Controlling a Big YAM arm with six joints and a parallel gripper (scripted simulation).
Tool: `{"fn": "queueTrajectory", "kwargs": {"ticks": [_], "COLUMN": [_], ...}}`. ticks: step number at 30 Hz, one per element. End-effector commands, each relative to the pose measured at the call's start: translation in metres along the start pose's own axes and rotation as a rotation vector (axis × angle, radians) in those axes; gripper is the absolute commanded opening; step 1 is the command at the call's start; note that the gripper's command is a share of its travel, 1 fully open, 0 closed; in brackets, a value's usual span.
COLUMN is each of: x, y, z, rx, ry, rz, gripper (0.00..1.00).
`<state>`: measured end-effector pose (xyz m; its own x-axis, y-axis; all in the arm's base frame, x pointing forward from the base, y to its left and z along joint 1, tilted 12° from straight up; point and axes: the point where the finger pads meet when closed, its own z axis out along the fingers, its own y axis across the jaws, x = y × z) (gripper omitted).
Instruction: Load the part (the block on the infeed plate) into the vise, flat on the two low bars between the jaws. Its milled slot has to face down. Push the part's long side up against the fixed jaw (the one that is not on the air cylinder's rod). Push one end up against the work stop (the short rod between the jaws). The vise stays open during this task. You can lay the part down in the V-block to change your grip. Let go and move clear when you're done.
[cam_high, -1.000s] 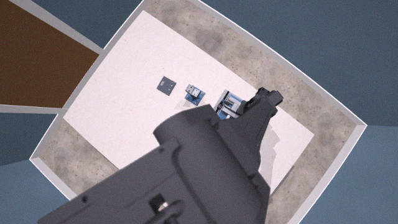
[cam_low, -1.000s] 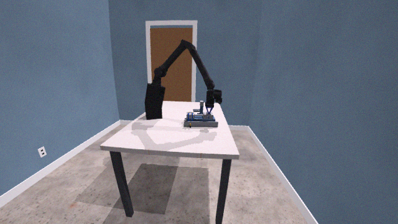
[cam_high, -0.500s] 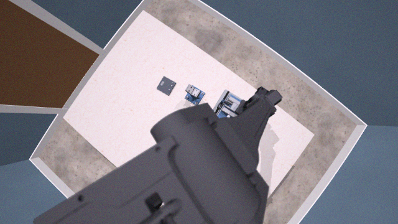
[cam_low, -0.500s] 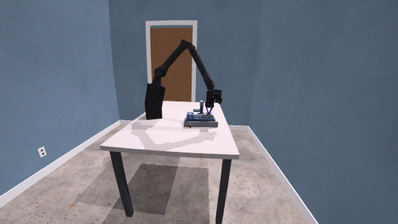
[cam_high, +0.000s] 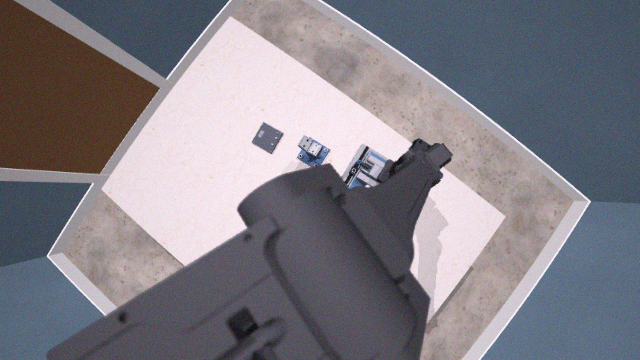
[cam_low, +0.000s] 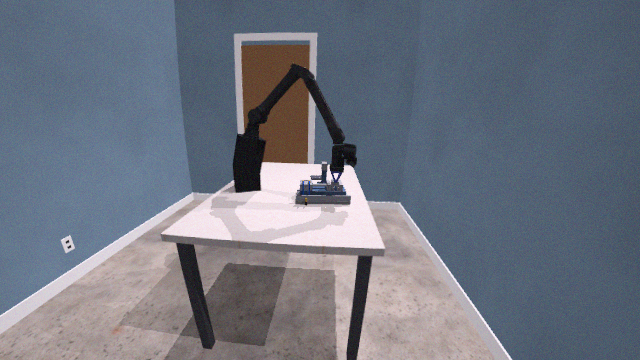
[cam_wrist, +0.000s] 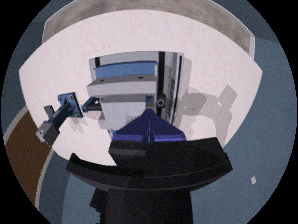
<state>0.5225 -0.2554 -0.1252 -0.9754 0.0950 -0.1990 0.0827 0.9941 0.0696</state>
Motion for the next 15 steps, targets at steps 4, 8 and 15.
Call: {"fn": "queueTrajectory", "kwargs": {"ticks": [4,8,15], "x": [-0.0056,-0.0054,-0.0050], "y": [0.0100,0.0110,0.0126], "z": [-0.0026,-0.0024,-0.0019], "rx": [0.003,0.002,0.002], "ry": [-0.012,-0.011,-0.010], "rz": [-0.001,-0.001,-0.001], "gripper": [0.00,0.00,0.00]}}
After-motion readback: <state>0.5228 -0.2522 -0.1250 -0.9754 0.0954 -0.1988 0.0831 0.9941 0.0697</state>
